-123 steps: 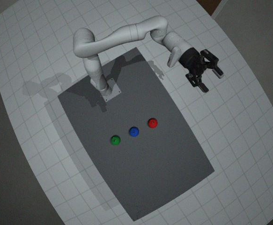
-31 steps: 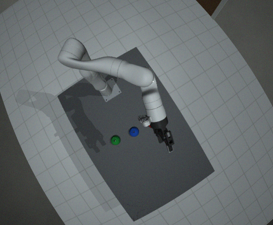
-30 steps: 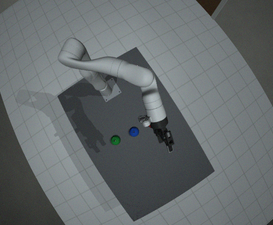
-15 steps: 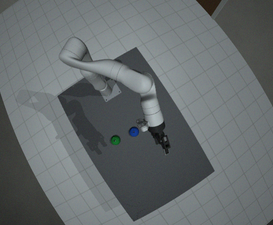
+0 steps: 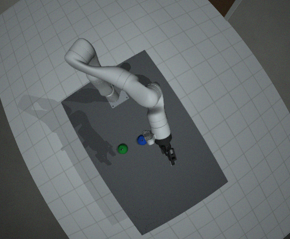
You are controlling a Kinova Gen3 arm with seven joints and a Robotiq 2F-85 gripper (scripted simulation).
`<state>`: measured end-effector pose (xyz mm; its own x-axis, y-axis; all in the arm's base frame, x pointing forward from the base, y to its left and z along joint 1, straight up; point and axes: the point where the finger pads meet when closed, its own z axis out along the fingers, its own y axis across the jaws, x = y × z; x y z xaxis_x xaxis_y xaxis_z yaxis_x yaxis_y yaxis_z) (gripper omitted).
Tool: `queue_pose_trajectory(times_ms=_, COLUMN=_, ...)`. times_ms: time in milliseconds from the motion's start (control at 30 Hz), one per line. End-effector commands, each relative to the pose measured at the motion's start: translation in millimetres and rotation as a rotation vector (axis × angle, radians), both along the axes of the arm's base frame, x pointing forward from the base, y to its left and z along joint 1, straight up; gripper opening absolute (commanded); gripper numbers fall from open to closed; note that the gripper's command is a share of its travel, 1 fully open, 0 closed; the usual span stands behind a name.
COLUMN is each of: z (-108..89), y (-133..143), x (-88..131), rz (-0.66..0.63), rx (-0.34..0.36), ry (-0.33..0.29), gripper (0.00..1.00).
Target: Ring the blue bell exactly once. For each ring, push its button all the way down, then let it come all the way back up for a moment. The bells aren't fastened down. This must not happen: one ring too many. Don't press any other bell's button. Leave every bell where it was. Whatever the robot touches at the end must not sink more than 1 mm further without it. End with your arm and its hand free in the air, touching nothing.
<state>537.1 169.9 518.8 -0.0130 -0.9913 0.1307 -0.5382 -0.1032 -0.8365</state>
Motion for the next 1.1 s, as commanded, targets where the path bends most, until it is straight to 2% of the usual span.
queue_pose_trajectory(times_ms=0, z=-16.0, y=-11.0, x=4.4, rz=-0.011, rx=-0.007, ry=0.040, gripper=1.00)
queue_pose_trajectory(times_ms=367, z=-14.6, y=-10.9, x=4.9, rz=-0.012, rx=-0.005, ry=0.038, gripper=1.00)
queue_pose_trajectory(times_ms=400, z=-41.8, y=-22.3, x=6.2, rz=-0.019, rx=-0.001, ry=0.103, gripper=1.00)
queue_pose_trajectory(times_ms=867, z=-40.3, y=-22.2, x=6.8, rz=-0.020, rx=0.001, ry=0.101, gripper=1.00)
queue_pose_trajectory(times_ms=900, z=-67.1, y=-32.5, x=6.5, rz=-0.026, rx=0.005, ry=0.166, gripper=1.00)
queue_pose_trajectory(times_ms=1067, z=-64.7, y=-32.2, x=7.7, rz=-0.027, rx=0.009, ry=0.162, gripper=1.00)
